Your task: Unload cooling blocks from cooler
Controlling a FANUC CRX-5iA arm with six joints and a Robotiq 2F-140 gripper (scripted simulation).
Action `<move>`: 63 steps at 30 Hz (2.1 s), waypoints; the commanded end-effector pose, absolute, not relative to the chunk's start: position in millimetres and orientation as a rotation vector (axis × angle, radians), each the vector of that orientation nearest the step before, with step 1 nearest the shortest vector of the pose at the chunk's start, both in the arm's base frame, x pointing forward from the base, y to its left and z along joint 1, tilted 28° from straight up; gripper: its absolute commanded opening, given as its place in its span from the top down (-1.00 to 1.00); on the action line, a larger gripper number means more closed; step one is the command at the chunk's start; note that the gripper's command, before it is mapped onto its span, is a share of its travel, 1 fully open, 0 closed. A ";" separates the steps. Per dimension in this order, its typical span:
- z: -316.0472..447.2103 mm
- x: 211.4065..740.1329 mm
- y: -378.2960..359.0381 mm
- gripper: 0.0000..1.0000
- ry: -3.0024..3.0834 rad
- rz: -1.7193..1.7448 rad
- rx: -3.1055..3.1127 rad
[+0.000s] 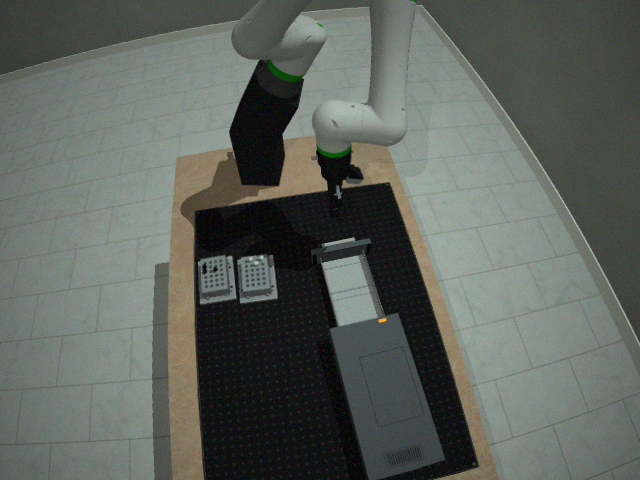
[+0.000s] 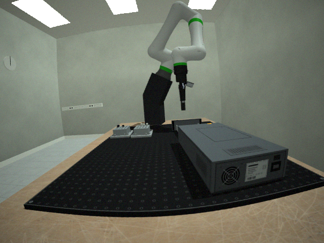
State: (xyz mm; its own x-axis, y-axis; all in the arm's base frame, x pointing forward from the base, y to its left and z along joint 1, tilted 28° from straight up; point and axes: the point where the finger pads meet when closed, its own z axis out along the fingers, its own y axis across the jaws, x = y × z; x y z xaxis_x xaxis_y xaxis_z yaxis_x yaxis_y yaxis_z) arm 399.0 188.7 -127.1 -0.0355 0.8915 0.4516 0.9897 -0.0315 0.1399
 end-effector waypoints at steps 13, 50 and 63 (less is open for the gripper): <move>-140.0 401.3 197.3 0.80 -2.015 -0.630 -2.012; -177.6 407.2 216.5 0.80 -2.014 -0.631 -2.012; -192.9 409.7 224.3 0.80 -2.014 -0.631 -2.012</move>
State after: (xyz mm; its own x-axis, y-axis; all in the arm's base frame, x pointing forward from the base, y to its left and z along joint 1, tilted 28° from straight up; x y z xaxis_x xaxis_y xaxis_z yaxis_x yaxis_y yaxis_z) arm 408.4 222.5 -189.4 -0.0344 0.8929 0.4489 0.9897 -0.0319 0.1394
